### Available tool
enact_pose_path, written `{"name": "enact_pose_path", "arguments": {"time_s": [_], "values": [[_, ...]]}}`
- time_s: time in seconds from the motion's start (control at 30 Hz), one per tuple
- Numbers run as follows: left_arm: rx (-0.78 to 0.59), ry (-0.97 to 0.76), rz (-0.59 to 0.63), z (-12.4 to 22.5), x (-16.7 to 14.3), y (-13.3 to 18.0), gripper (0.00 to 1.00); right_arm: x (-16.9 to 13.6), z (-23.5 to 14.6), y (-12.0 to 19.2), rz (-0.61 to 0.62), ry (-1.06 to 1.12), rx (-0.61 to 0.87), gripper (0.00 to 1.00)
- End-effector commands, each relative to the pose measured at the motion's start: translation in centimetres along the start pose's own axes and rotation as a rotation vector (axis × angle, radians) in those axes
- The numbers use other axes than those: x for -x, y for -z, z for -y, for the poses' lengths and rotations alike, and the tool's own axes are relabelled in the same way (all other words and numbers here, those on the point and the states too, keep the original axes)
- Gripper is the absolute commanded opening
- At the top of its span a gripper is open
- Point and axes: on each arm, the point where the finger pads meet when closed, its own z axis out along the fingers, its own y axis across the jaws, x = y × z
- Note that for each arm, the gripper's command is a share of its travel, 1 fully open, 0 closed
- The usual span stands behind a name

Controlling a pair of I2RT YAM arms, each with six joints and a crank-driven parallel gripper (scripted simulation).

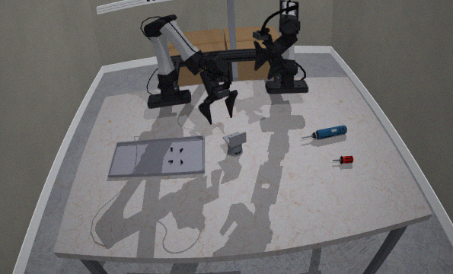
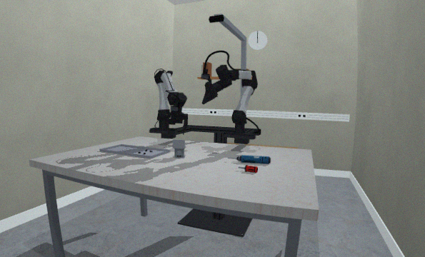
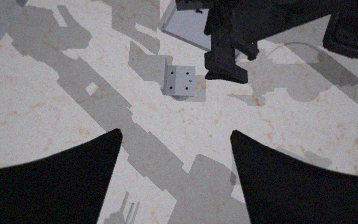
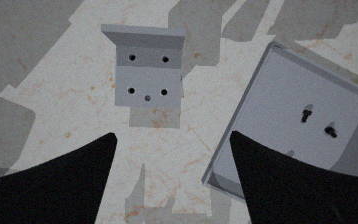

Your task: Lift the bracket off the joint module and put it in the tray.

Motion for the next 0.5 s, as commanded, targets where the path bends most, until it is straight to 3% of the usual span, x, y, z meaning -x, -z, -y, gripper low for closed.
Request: {"name": "enact_pose_path", "arguments": {"time_s": [0.0,0.2,0.37,0.43,0.47], "values": [[-0.007,-0.001,0.103,1.2,1.8,-0.6,1.00,4.2,-2.6,-2.1,0.135,-0.069,0.030,1.00],[-0.008,0.007,0.069,1.3,0.8,-1.0,1.00,2.2,-3.4,-3.0,0.051,-0.091,0.036,1.00],[-0.007,0.007,0.069,1.3,0.8,-0.9,1.00,1.0,-3.8,-3.2,-0.072,-0.229,0.019,0.39],[-0.007,0.007,0.069,1.3,0.8,-0.9,1.00,1.0,-3.8,-3.2,-0.072,-0.229,0.019,0.39],[-0.007,0.007,0.069,1.3,0.8,-0.9,1.00,0.9,-4.0,-3.3,-0.105,-0.276,0.012,0.30]]}}
